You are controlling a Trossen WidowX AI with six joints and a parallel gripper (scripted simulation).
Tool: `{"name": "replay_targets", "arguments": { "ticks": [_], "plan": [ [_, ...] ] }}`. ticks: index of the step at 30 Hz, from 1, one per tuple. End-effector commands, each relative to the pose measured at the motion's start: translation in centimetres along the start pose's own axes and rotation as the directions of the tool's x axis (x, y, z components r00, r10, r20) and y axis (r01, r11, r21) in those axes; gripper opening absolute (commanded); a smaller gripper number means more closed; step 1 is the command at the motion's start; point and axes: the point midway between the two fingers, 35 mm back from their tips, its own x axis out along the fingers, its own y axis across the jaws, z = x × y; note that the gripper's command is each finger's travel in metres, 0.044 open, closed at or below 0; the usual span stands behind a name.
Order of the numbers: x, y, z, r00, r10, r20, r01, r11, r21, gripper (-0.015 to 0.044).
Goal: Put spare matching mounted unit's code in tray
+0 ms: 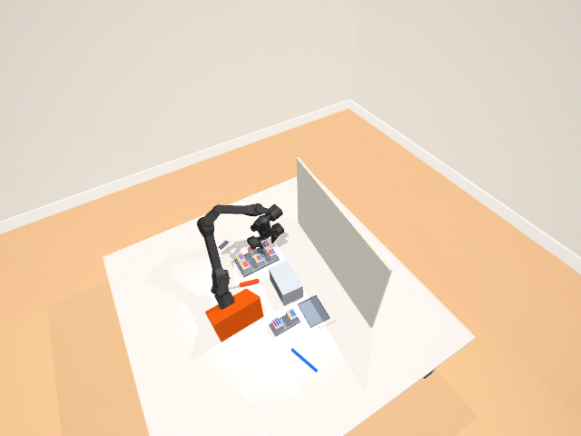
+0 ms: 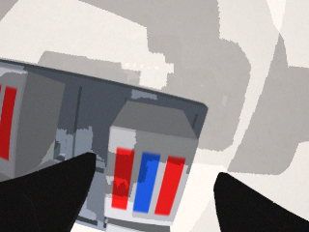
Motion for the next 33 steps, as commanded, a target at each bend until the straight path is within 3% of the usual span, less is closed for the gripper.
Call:
{"name": "replay_targets", "arguments": {
  "ticks": [1, 20, 25, 33],
  "plan": [
    [0.9, 0.2, 0.0, 1.000, 0.006, -0.003, -0.006, 1.000, 0.003, 0.0300],
    [2.2, 0.4, 0.0, 1.000, 0.006, 0.000, -0.006, 1.000, 0.004, 0.0300],
    [2.1, 0.4, 0.1, 1.000, 0.005, 0.003, -0.005, 1.000, 0.001, 0.0169],
    [2.1, 0.4, 0.1, 1.000, 0.005, 0.003, -0.005, 1.000, 0.001, 0.0115]
  ]
}}
